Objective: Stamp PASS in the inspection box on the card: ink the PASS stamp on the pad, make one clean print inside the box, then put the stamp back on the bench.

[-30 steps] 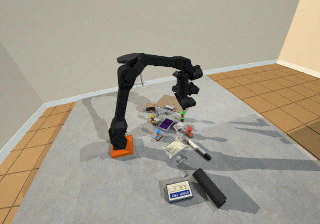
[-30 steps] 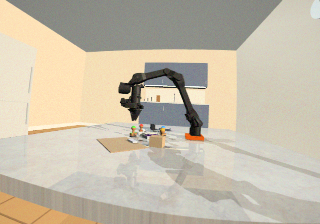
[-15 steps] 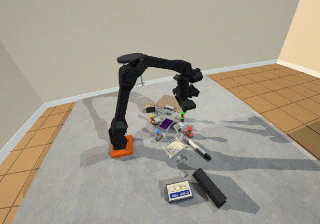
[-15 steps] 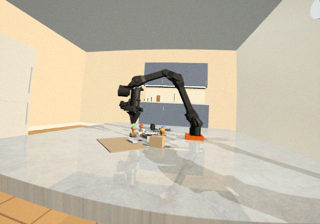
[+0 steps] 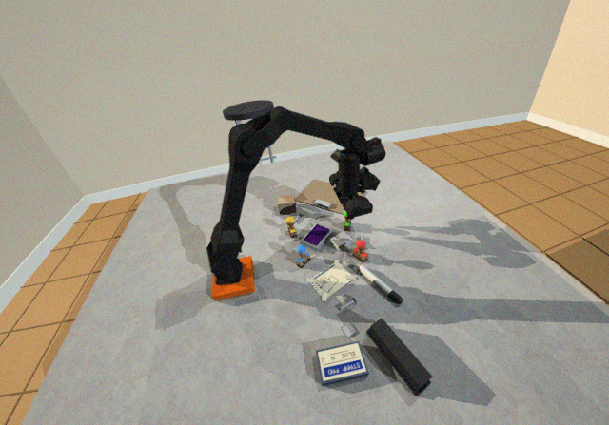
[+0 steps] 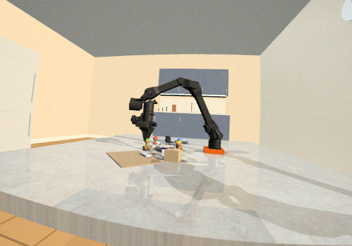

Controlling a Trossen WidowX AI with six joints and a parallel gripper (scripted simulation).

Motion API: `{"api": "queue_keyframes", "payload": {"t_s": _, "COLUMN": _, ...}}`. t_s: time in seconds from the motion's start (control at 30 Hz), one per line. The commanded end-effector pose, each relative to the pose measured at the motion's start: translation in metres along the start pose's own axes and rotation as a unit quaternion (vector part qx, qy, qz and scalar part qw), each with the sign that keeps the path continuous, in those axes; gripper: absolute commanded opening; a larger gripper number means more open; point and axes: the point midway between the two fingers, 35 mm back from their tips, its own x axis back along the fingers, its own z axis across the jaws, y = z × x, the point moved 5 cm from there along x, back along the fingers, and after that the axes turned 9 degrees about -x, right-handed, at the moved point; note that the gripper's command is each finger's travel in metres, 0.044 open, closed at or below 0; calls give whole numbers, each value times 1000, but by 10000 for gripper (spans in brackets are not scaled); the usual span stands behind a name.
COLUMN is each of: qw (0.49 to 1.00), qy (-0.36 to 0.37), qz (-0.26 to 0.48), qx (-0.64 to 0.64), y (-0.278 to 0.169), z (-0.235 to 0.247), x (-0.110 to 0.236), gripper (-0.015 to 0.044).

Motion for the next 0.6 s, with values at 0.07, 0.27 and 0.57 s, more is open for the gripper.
{"api": "queue_keyframes", "payload": {"t_s": 0.07, "qw": 1000, "qy": -4, "qz": 6, "qx": -2, "y": -1, "z": -1, "x": -13, "gripper": 214}}
{"api": "queue_keyframes", "payload": {"t_s": 0.27, "qw": 1000, "qy": -4, "qz": 6, "qx": -2, "y": -2, "z": -1, "x": -23, "gripper": 214}}
{"api": "queue_keyframes", "payload": {"t_s": 0.57, "qw": 1000, "qy": -4, "qz": 6, "qx": -2, "y": -3, "z": -1, "x": -33, "gripper": 214}}
